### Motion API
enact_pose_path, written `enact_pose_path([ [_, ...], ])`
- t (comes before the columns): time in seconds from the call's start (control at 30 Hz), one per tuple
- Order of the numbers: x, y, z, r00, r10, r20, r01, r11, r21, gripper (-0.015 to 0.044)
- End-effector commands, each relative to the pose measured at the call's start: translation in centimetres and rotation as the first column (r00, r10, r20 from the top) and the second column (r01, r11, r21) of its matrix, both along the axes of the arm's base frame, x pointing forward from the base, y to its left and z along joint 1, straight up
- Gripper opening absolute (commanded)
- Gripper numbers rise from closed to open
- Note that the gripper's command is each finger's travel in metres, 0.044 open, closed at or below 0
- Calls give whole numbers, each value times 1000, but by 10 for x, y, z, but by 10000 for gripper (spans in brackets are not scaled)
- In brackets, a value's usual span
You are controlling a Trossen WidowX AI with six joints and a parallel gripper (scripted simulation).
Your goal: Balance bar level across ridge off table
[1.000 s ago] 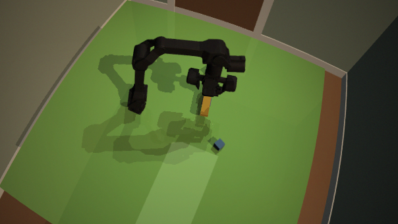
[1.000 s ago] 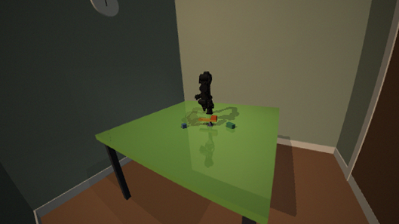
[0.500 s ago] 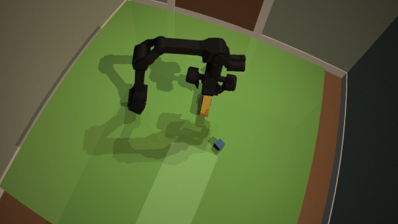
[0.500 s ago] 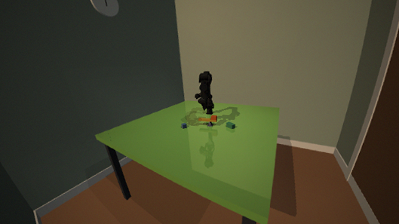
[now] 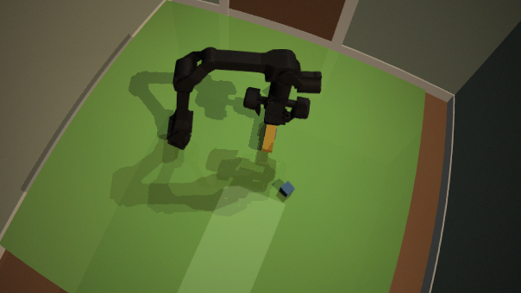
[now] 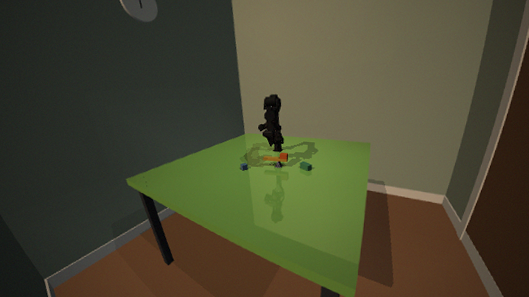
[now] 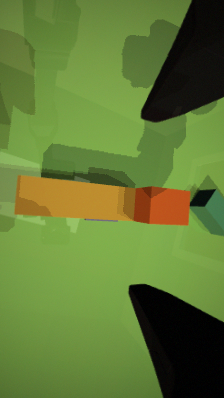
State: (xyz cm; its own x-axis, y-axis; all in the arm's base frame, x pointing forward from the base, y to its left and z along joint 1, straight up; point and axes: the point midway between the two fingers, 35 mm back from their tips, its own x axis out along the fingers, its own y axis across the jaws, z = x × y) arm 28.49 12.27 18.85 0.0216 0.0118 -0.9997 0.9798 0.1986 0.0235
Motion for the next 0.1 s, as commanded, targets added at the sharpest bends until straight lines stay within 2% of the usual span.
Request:
enact_pose_path([
  [0.0, 0, 0, 1, 1000, 0, 0, 0, 1000, 0, 440],
  [0.07, 0, 0, 1, 1000, 0, 0, 0, 1000, 0, 440],
])
